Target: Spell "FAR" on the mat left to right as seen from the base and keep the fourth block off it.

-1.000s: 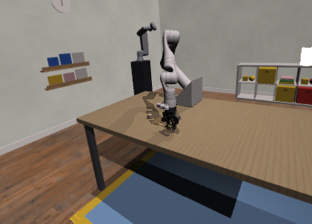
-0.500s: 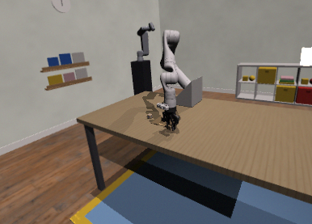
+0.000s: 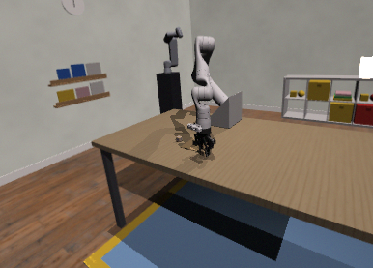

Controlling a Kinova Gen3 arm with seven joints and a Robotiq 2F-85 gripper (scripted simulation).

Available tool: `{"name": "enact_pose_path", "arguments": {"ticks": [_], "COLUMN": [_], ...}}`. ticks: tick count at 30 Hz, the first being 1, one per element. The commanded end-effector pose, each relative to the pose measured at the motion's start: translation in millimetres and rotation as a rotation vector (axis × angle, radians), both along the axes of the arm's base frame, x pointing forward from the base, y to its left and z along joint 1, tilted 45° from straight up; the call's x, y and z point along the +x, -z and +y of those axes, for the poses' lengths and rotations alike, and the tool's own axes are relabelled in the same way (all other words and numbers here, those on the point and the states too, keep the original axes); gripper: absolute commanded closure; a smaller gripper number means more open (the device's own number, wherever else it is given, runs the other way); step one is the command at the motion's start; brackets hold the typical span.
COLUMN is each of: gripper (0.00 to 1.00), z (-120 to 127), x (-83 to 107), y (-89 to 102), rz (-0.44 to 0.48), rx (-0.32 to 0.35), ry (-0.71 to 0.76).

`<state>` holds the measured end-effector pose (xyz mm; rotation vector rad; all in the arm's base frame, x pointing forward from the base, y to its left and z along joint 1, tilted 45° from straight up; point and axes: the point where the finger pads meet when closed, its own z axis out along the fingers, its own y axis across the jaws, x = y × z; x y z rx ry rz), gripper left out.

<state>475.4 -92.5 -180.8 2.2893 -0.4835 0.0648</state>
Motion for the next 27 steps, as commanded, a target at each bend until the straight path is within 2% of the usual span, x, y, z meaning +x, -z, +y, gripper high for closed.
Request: {"name": "enact_pose_path", "arguments": {"ticks": [1, 15, 16, 27], "gripper": [0.54, 0.54, 0.74, 0.74], "z": [2.0, 2.0, 2.0, 1.7], "x": [1.1, 1.1, 1.1, 0.6], "y": [3.5, 3.4, 3.4, 3.3], "rz": [-0.005, -0.005, -0.005, -0.005], "rx": [0.009, 0.009, 0.009, 0.008], "ry": [0.001, 0.001, 0.001, 0.001]}}
